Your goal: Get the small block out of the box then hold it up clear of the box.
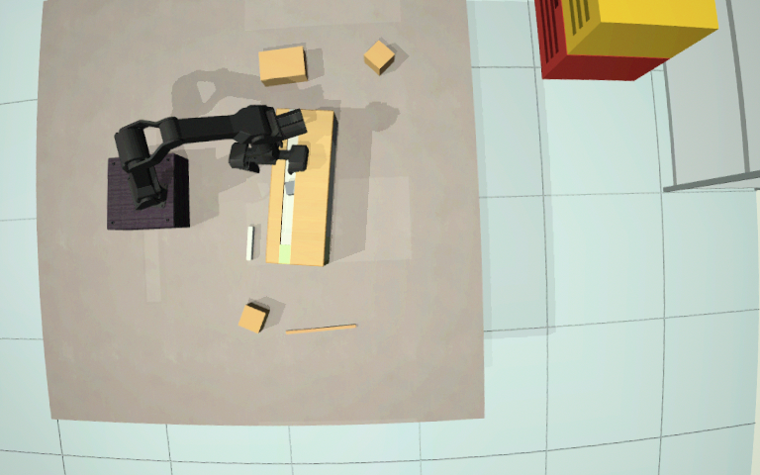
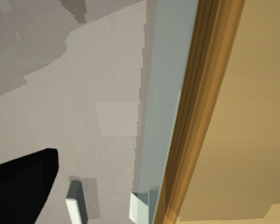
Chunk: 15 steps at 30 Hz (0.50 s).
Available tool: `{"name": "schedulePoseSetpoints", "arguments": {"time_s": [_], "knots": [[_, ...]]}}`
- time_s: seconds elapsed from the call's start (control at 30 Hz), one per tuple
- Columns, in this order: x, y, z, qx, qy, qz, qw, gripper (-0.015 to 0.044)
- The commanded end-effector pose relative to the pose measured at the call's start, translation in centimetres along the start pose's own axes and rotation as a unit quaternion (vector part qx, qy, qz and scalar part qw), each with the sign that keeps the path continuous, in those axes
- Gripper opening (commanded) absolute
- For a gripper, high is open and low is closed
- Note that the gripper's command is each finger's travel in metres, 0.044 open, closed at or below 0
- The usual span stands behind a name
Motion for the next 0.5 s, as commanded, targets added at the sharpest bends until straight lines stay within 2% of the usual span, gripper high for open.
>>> {"name": "schedulePoseSetpoints", "arguments": {"time_s": [0.0,0.47], "knots": [[0.2,0.7,0.1,0.006,-0.004,-0.002,1.0,0.04],[-2.7,1.2,0.5,0.001,0.0,0.002,1.0,0.04]]}}
Point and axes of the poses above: the point midway between the two fingers, 35 mm back from their tips, its own y axis out along the fingers, its own z axis across the jaws, x = y × z, the point moved 8 cm from there along -y, back along the fingers, and after that the axes turned 11 degrees about -y, right-handed, at the moved point
